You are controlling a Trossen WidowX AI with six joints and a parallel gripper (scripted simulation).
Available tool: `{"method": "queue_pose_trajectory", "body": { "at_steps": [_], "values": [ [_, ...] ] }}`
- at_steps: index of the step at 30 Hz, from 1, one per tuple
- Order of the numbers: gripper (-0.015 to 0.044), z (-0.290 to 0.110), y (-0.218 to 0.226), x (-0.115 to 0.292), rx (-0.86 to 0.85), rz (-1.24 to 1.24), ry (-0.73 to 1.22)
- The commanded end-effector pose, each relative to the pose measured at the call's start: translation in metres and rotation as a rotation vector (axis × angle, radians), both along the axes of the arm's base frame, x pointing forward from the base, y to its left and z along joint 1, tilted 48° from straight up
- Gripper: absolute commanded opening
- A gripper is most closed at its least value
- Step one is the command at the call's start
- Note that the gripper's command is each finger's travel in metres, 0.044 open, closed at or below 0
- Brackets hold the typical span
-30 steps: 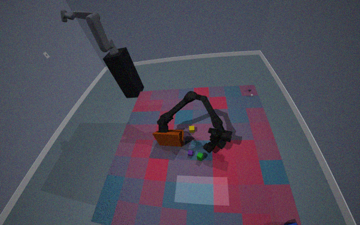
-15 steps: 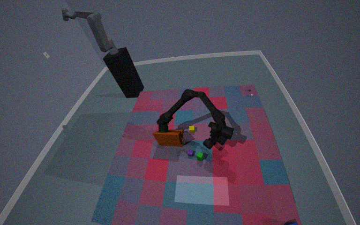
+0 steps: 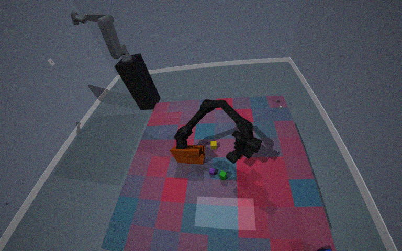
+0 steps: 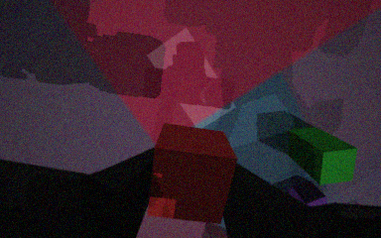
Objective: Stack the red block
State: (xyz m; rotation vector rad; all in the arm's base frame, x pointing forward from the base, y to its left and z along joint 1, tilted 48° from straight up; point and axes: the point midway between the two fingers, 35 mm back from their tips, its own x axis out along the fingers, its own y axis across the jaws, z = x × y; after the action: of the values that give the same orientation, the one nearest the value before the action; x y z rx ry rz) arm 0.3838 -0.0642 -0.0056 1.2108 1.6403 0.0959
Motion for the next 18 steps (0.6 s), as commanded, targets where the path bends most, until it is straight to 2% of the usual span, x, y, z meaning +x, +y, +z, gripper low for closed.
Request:
{"method": "queue_pose_trajectory", "body": {
  "at_steps": [1,5,18],
  "values": [
    [0.0,0.002,-0.002,0.0,-0.003,0.01,-0.001],
    [0.0,-0.01,-0.015,-0.013,-0.009,0.008,0.0],
    [0.0,-0.068,-0.063,-0.096,-0.012,0.009,0.003]
  ]
}}
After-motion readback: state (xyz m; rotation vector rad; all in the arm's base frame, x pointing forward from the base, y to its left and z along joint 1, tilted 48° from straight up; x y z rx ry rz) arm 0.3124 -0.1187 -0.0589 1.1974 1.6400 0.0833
